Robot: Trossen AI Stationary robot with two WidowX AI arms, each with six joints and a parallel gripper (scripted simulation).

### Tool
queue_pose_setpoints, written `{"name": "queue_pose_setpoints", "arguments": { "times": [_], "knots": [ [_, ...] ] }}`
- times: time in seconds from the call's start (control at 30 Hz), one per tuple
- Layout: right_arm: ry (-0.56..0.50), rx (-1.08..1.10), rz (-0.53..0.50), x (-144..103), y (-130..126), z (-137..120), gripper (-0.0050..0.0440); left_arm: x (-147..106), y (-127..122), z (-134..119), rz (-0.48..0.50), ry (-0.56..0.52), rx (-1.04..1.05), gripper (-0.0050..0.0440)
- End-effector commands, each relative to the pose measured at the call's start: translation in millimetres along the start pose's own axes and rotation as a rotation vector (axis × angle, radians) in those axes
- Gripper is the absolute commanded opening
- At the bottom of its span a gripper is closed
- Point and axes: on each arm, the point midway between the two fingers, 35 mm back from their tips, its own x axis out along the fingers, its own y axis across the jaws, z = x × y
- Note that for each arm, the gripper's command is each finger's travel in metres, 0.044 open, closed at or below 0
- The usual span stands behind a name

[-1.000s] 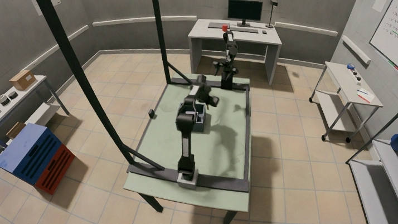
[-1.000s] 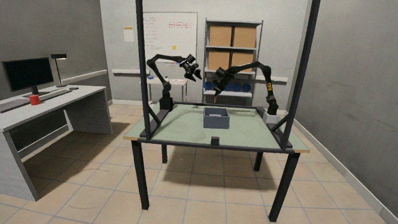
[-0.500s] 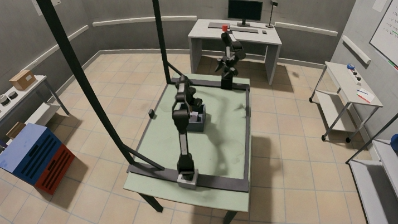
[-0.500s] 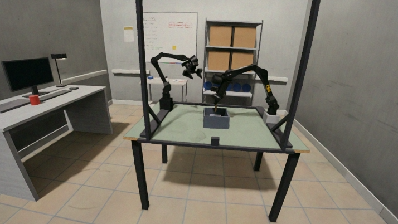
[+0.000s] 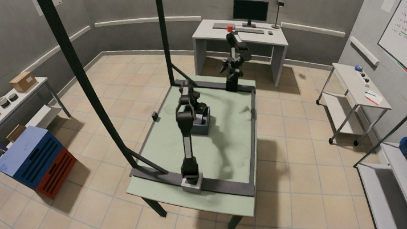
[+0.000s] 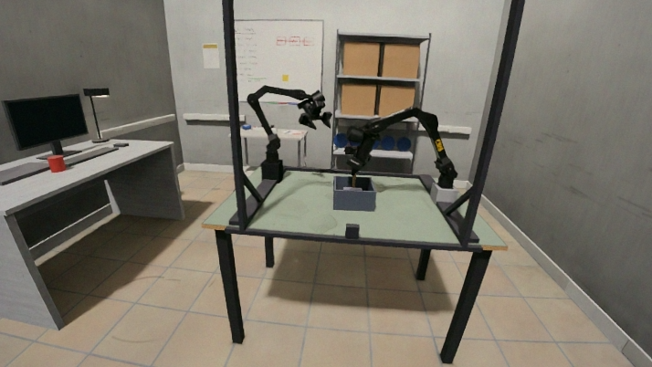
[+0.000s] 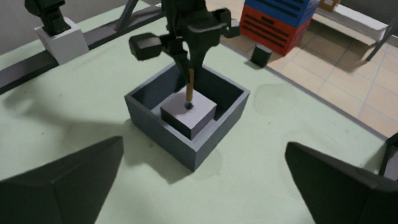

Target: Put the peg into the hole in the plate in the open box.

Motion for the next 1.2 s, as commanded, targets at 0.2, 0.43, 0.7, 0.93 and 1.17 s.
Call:
{"name": "queue_pose_setpoints", "arguments": {
  "times": [0.2,0.43,0.7,0.93,1.17],
  "knots": [
    [-0.027,0.008,0.016,-7,1,6,0.0026,-3,1,6,0.01,-0.01,0.016,0.044],
    [-0.021,0.008,0.013,-5,-1,3,0.0026,-3,1,6,0.01,-0.01,0.016,0.044],
    [-0.005,0.004,0.003,11,-1,-2,0.0026,-3,1,6,0.01,-0.01,0.016,0.044],
    [-0.005,0.004,0.003,19,-1,-5,0.0026,-3,1,6,0.01,-0.01,0.016,0.044],
    [-0.004,0.004,0.003,36,-1,-12,0.0026,-3,1,6,0.01,-0.01,0.016,0.044]
  ]
}}
